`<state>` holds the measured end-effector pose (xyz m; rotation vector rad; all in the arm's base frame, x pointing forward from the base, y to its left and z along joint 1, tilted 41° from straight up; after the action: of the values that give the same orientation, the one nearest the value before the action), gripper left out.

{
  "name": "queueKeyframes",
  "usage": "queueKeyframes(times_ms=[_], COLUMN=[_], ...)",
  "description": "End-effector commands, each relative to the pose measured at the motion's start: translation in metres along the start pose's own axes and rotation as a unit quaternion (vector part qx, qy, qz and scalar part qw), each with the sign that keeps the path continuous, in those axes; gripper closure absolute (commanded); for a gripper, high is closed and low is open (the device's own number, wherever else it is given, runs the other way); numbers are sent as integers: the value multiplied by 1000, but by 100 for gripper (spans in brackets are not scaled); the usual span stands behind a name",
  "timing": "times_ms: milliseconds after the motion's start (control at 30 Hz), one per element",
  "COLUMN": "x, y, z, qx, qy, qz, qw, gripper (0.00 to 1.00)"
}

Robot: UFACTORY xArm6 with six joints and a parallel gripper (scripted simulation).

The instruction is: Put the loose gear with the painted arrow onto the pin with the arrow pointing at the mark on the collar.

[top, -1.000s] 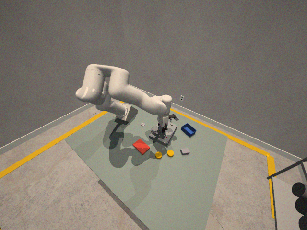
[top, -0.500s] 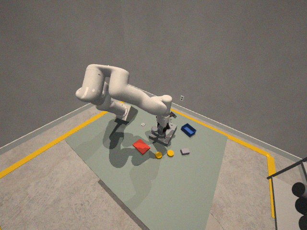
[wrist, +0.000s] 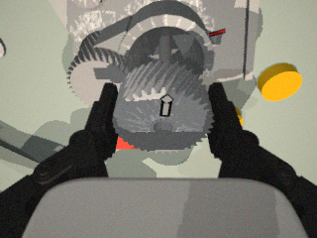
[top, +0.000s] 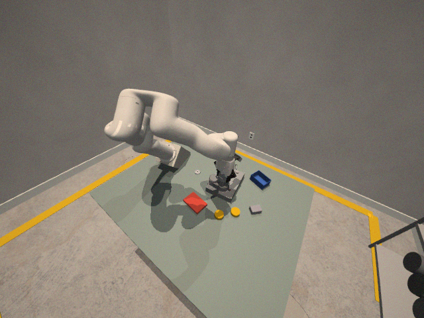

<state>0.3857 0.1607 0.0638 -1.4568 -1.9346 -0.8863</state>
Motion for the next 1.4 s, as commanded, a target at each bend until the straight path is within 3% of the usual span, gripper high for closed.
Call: queueKeyframes(times_ms=[0, 1000, 1367], x=[1, 1, -9], y=[1, 1, 3], z=[0, 0, 1], qx=[15, 28, 28], qy=[1, 1, 1], qz=[-1, -1, -1], qw=[1000, 1000, 1000], gripper=[100, 100, 100])
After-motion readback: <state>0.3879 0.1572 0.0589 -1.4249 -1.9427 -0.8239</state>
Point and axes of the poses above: the point where the finger pads meet when closed, its own x axis back along the fingers, its own y axis across the jaws, z = x × y, the point moved 3 cm from there along x, back along the fingers, and after that the axes turned 6 degrees about x, right-handed, at the moved point
